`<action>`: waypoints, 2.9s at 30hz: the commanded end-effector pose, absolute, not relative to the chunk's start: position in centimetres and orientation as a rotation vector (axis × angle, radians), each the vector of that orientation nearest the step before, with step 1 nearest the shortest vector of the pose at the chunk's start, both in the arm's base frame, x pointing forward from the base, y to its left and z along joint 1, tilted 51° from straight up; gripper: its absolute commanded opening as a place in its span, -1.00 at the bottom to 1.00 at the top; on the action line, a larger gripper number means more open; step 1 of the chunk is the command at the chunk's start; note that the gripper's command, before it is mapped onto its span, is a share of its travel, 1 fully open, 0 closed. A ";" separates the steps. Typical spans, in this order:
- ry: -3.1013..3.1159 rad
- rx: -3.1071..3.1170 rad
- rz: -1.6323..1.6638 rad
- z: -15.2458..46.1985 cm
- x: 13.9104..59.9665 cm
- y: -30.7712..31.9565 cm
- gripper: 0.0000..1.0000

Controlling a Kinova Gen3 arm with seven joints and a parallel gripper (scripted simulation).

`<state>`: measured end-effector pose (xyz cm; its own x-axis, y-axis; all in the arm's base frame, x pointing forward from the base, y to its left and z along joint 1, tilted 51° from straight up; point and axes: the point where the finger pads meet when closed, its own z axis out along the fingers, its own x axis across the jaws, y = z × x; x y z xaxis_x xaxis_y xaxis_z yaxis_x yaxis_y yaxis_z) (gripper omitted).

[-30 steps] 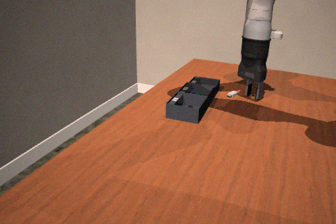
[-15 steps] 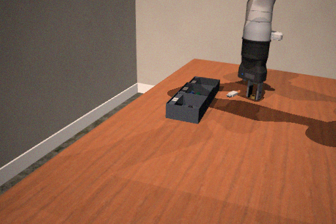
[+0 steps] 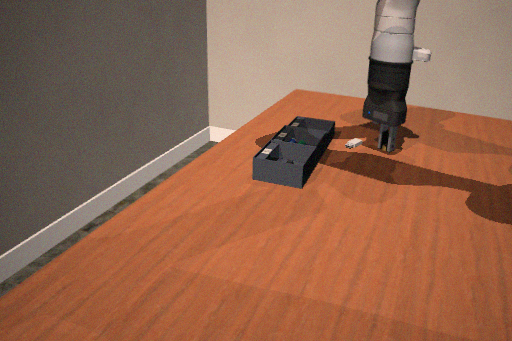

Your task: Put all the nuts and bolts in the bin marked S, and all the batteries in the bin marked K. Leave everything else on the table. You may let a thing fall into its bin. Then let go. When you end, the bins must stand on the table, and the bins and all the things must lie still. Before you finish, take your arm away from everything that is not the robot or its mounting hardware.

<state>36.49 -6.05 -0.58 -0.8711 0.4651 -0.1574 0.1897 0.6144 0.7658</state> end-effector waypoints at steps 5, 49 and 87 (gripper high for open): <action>2.500 0.528 1.127 -0.6 36.5 -6.1 -0.32; 2.500 0.527 1.127 3.2 33.8 -9.9 -0.32; 2.492 0.333 1.070 16.3 40.3 -1.7 -0.32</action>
